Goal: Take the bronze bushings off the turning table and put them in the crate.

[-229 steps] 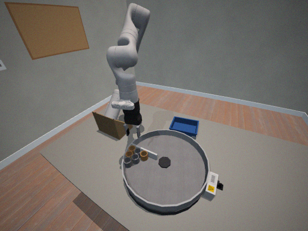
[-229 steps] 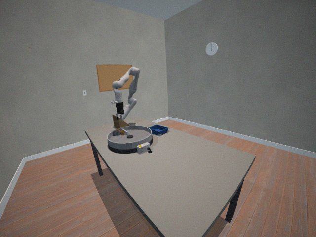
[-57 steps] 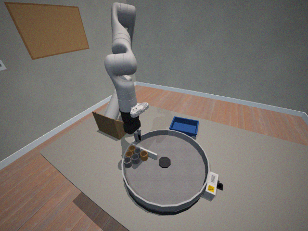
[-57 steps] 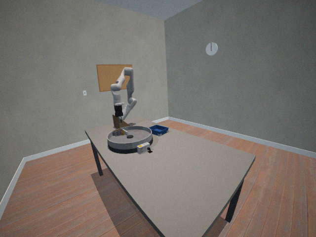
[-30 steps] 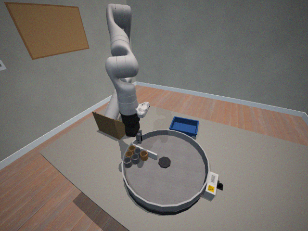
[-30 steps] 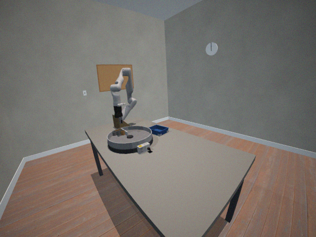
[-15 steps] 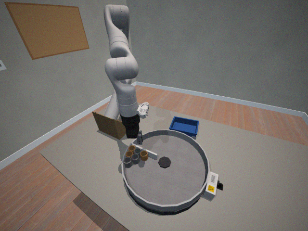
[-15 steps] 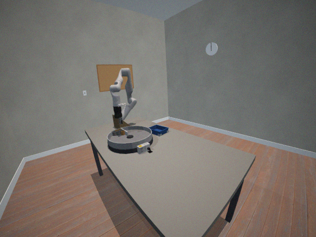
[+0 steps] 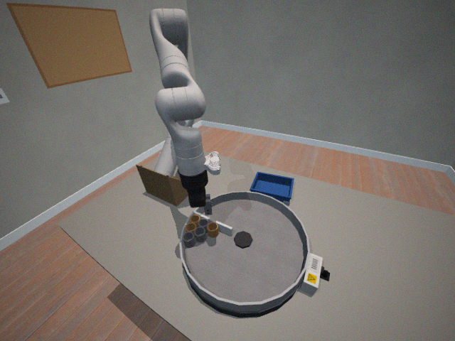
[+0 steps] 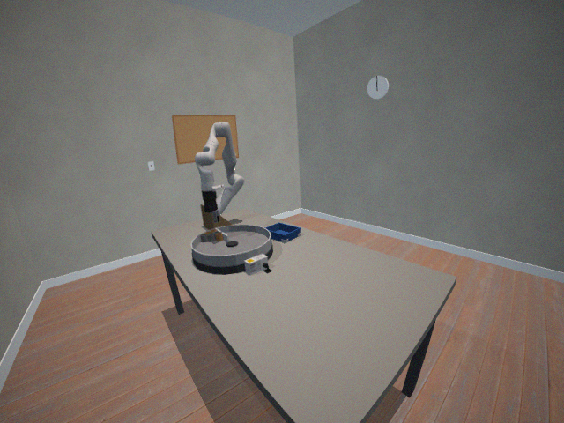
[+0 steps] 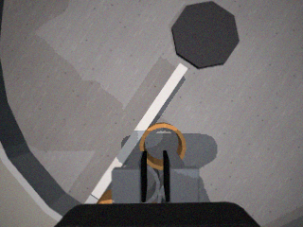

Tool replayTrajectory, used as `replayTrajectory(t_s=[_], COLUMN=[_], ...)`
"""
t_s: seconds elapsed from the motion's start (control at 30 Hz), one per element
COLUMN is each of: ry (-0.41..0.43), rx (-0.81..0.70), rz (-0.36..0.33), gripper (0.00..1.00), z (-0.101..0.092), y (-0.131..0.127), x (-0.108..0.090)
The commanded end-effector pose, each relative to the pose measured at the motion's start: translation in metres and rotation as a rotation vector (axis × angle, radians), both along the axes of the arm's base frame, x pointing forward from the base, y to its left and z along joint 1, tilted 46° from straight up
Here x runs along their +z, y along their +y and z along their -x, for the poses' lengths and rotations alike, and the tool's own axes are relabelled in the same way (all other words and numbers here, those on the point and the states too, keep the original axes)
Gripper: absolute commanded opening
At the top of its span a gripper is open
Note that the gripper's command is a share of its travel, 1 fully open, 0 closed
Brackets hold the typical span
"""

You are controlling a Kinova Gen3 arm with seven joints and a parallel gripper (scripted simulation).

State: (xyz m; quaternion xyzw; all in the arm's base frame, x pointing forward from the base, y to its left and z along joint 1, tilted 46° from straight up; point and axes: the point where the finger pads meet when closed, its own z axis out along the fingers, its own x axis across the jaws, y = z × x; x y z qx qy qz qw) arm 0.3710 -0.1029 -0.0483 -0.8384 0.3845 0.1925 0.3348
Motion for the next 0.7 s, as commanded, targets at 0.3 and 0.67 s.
replayTrajectory(t_s=[0.3,0.67], ry=[-0.171,-0.307], rx=[0.167,0.302], rz=[-0.014,-0.026], gripper=[0.34,0.34], z=[-0.0055,-0.0097], y=[0.0023,0.0049], x=[-0.0030,-0.0056])
